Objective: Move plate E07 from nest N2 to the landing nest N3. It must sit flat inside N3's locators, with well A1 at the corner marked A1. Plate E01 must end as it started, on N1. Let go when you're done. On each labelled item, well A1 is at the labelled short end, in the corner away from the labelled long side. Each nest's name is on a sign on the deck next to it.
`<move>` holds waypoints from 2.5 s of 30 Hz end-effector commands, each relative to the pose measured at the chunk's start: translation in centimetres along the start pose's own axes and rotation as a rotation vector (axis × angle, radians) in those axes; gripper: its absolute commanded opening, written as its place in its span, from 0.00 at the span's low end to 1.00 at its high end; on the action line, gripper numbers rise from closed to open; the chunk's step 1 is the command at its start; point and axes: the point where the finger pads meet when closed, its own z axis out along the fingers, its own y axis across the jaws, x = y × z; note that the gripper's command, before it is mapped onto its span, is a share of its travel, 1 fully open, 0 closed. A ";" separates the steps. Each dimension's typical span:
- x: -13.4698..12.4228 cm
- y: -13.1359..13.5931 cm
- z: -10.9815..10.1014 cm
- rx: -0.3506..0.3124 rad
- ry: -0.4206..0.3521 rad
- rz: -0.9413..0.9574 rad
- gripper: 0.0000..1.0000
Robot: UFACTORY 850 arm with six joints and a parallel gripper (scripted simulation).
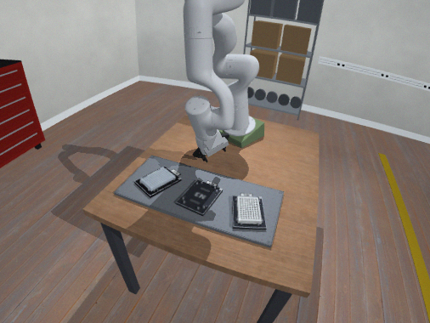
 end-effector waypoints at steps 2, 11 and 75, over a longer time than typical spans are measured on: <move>-0.8 1.5 -0.6 -0.041 0.040 0.132 1.00; -2.9 4.2 -1.8 -0.094 0.134 0.400 1.00; -11.3 11.4 -6.0 -0.199 0.486 1.243 1.00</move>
